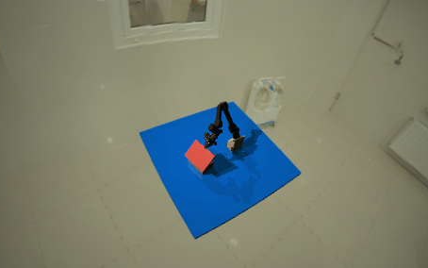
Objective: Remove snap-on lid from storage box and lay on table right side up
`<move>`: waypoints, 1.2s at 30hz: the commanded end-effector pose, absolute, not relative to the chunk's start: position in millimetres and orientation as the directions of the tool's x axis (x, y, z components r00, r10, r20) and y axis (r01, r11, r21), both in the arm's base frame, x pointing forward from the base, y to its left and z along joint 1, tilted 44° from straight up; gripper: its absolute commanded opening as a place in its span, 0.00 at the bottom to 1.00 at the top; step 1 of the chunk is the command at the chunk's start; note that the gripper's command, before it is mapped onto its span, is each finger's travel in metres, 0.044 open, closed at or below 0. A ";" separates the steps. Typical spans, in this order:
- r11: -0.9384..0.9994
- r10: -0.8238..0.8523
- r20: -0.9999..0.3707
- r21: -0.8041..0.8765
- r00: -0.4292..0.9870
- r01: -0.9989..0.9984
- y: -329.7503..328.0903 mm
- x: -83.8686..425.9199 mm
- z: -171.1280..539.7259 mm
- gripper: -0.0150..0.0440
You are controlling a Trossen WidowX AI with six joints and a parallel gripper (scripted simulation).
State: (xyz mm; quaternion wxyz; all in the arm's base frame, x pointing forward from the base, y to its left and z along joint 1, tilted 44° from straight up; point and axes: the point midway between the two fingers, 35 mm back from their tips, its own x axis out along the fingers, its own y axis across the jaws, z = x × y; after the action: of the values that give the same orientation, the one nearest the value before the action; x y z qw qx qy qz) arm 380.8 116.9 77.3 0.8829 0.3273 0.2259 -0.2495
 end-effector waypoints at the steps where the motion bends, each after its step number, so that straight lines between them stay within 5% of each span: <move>1: 0.661 -0.286 -0.558 0.474 0.779 0.582 124.2 377.7 72.6 0.25; 36: 0.659 -0.283 -0.560 0.476 0.779 0.582 170.9 352.0 26.4 0.25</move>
State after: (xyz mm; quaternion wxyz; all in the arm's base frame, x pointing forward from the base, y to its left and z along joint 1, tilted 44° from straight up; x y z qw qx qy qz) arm 352.8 163.6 26.6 0.8825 0.3258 0.2299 -0.2494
